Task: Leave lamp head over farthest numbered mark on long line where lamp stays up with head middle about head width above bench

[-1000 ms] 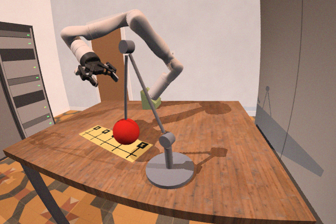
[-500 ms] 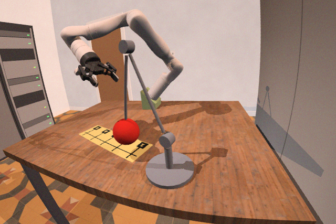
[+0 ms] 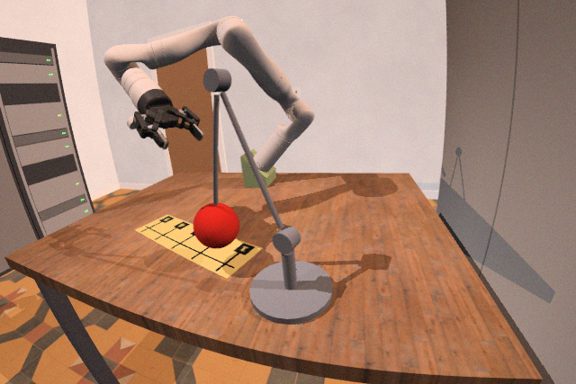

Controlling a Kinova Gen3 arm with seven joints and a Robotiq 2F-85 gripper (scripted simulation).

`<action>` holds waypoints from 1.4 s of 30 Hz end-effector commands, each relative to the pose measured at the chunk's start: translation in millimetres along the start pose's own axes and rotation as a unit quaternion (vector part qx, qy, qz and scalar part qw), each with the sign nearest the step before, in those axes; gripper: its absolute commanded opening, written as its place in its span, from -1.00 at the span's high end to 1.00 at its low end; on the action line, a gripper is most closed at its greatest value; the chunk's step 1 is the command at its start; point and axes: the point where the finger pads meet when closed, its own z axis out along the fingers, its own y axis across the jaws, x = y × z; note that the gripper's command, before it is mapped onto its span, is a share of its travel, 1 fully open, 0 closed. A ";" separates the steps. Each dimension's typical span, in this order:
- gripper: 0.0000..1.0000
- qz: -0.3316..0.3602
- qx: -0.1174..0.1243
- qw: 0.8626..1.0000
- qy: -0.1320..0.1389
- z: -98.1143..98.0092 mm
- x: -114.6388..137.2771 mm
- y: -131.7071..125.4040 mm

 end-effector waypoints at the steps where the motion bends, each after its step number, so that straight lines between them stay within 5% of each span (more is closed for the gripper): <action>1: -1.00 -0.001 0.001 1.000 0.000 -0.8 -0.9 -0.1; 6: -1.00 -0.001 0.001 1.000 0.000 -0.7 -0.9 -0.1; 42: -1.00 0.002 0.007 1.000 0.009 79.9 2.9 -3.9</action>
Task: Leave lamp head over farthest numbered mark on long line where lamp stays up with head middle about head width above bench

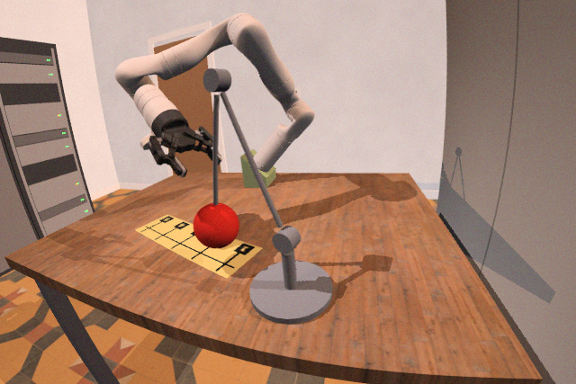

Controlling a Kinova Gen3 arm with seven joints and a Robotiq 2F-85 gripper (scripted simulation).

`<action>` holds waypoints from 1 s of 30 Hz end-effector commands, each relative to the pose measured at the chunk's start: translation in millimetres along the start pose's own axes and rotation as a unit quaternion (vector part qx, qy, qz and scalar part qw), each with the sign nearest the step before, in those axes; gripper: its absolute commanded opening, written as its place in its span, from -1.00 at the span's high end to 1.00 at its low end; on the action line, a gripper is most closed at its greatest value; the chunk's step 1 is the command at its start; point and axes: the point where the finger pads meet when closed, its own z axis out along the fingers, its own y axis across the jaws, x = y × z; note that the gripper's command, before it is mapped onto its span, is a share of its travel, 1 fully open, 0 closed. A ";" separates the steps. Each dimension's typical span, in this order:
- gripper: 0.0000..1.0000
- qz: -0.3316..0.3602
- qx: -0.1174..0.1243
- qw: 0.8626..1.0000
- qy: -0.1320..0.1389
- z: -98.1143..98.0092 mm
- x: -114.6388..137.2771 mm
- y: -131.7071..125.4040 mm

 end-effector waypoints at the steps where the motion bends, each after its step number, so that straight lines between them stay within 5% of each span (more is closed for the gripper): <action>1: -1.00 -0.001 -0.001 1.000 0.001 6.9 -1.5 0.5; 13: -1.00 0.000 0.002 1.000 0.004 36.1 -0.2 -1.2; 30: -1.00 0.000 -0.003 1.000 0.006 43.0 -3.8 1.3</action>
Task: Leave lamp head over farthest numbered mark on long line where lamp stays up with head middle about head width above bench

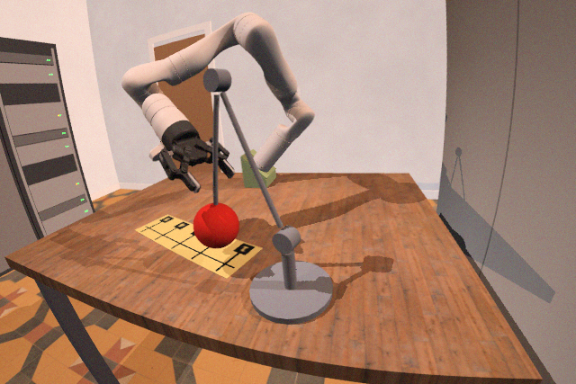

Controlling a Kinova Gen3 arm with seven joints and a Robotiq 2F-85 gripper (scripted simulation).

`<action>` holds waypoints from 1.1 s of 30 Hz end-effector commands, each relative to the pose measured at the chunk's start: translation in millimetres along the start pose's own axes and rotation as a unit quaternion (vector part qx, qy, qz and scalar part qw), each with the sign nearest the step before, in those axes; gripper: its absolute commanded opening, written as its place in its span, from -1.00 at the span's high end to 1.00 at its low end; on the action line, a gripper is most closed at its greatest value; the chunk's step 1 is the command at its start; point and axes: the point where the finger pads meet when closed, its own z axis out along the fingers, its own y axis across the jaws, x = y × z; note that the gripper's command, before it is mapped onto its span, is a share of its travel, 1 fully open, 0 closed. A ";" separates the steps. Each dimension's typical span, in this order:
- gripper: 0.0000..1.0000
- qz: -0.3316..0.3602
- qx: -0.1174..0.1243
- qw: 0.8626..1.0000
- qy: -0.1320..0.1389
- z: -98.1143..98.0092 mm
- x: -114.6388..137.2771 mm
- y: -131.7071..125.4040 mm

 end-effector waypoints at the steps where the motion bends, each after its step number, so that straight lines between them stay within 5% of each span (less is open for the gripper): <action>1: -1.00 -0.001 0.000 1.000 0.000 0.5 -1.9 0.2; 2: -1.00 -0.001 0.000 1.000 0.000 0.5 -1.9 0.2; 3: 1.00 -0.001 0.000 1.000 0.000 0.5 -1.8 0.2; 33: 1.00 -0.001 0.000 1.000 0.000 -0.2 -1.4 -0.1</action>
